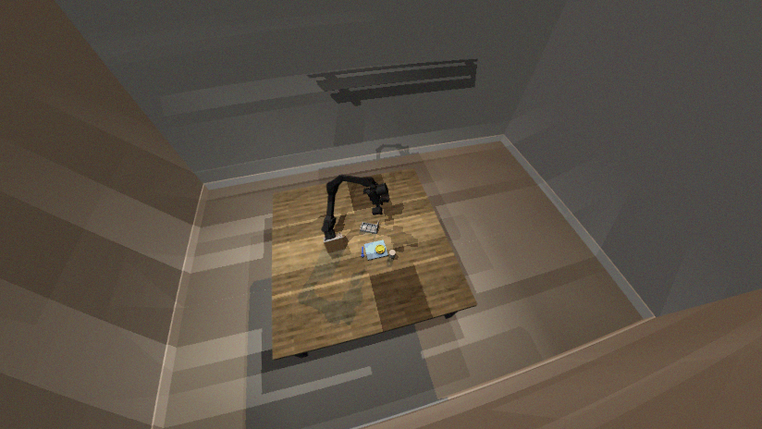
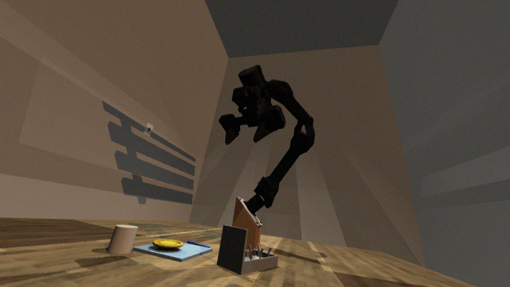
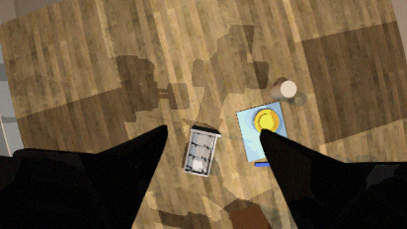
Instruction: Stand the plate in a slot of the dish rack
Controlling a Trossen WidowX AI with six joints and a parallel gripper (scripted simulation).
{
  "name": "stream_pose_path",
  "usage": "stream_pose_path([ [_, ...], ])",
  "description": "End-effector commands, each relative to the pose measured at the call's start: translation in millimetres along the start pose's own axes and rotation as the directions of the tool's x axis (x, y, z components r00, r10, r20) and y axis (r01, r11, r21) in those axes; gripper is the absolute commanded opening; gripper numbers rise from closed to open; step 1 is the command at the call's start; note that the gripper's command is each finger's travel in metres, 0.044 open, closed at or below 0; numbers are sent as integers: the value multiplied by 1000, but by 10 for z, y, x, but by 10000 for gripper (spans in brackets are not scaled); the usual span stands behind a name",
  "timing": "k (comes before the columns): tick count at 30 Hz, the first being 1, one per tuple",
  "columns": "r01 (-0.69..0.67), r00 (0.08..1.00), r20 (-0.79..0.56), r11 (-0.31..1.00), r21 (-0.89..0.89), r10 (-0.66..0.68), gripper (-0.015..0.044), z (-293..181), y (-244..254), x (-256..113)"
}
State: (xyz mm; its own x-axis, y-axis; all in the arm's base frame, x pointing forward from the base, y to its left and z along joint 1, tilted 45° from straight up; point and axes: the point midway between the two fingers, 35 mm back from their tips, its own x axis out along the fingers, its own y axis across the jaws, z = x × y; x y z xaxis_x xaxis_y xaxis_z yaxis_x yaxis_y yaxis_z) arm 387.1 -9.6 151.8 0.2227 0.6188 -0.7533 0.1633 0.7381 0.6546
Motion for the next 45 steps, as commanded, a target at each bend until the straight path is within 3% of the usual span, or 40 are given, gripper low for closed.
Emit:
stream_pose_path([
  [1,18,996,-90,997,-75,-25,400,27,-424,221],
  [13,-115,933,-360,956,-272,10,400,-251,-1597,843],
  [22,-117,931,-364,956,-271,11,400,-269,-1615,903],
  [29,-115,932,-362,960,-257,15,400,-543,-1619,1726],
  [32,-123,931,-364,954,-272,16,400,-650,-1630,1912],
  [45,-124,931,-364,954,-273,16,400,-700,-1634,2040],
])
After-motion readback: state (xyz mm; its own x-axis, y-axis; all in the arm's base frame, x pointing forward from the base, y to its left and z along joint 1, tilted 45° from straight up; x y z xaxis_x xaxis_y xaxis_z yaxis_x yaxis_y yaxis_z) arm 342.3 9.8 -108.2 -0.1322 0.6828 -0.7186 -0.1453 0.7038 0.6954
